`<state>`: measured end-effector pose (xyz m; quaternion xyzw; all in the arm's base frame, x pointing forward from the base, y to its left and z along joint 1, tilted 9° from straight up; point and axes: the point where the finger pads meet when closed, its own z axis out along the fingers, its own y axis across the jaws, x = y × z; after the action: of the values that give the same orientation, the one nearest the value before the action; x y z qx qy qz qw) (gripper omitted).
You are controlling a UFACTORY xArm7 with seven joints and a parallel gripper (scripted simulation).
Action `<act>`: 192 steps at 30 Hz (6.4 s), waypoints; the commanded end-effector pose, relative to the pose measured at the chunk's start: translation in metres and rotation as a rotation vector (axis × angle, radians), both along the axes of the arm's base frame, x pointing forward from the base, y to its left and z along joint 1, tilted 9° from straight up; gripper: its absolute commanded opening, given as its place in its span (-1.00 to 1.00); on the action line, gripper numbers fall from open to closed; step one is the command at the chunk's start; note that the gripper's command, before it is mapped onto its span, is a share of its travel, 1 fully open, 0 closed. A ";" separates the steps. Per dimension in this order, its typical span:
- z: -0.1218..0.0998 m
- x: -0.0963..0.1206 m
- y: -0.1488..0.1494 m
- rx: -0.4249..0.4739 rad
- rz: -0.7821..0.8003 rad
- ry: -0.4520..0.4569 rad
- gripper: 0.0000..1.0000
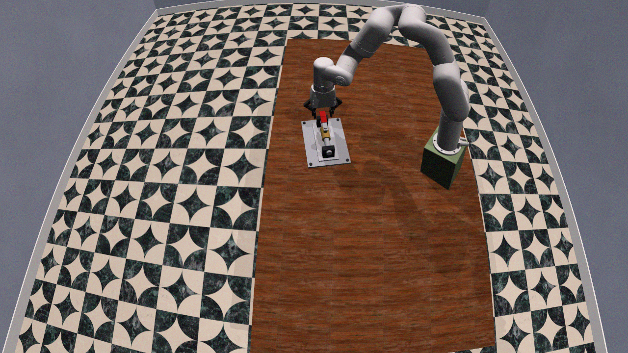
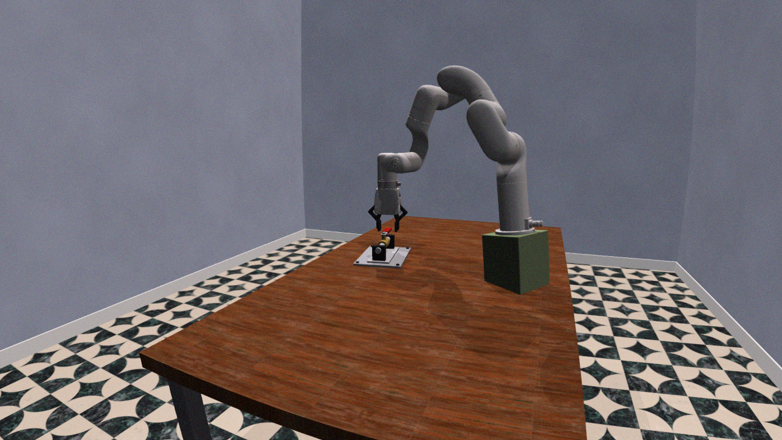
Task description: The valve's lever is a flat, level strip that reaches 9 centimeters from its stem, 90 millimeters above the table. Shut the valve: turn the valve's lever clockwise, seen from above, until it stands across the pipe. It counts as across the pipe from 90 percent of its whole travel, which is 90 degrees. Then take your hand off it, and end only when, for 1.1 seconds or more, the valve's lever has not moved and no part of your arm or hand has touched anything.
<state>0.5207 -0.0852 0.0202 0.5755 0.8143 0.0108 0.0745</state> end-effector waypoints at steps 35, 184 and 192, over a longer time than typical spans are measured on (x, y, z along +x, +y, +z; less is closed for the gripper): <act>-0.004 0.002 0.000 0.000 0.000 -0.005 -1.00; -0.010 -0.043 -0.002 0.085 -0.620 -0.047 -1.00; -0.011 -0.045 -0.001 0.090 -0.658 -0.050 -1.00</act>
<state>0.4780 -0.0869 0.0088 0.8043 0.5889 0.0363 0.0703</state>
